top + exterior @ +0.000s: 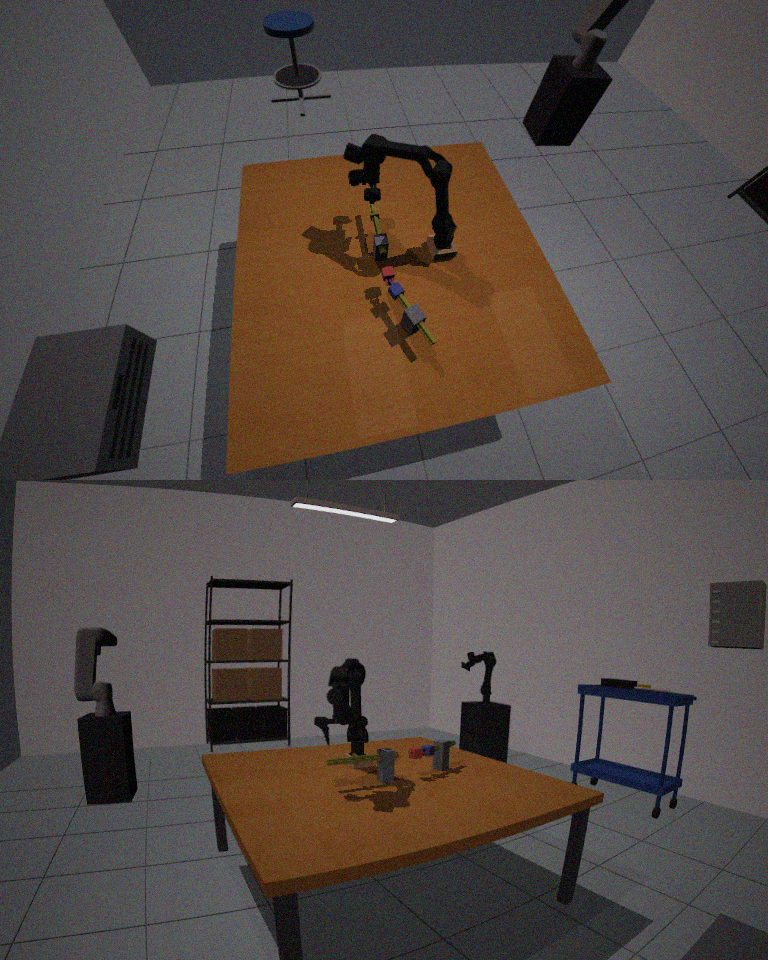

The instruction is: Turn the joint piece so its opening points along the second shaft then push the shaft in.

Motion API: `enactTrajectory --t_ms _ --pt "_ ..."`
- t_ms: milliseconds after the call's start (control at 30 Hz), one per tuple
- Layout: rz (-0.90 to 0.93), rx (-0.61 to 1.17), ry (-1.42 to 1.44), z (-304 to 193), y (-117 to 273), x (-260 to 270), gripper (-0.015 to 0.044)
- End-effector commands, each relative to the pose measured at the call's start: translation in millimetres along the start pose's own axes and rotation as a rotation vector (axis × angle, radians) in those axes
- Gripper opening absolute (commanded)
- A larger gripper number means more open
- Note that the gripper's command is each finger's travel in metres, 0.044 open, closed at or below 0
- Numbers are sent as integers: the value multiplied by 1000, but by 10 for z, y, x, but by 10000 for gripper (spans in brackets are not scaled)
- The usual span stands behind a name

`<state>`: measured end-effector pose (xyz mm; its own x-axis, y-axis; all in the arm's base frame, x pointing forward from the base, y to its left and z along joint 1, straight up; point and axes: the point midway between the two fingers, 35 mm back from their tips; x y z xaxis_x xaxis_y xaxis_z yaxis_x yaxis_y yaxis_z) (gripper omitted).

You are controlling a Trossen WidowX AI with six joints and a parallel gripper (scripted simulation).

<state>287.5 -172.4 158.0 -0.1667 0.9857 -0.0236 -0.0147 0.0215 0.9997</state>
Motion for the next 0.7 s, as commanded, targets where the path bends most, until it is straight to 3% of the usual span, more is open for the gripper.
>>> enactTrajectory --t_ms 0,667 --pt "1 14 -119 -4 -76 -7 440" --pt "-17 55 -814 6 -395 -21 440"
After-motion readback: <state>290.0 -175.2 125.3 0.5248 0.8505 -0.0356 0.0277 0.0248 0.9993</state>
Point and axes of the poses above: the point midway between the two fingers, 35 mm back from their tips, its own y axis back along the fingers, its own x axis across the jaws, z = x × y, and after that the axes turned 12 degrees about y, right-handed
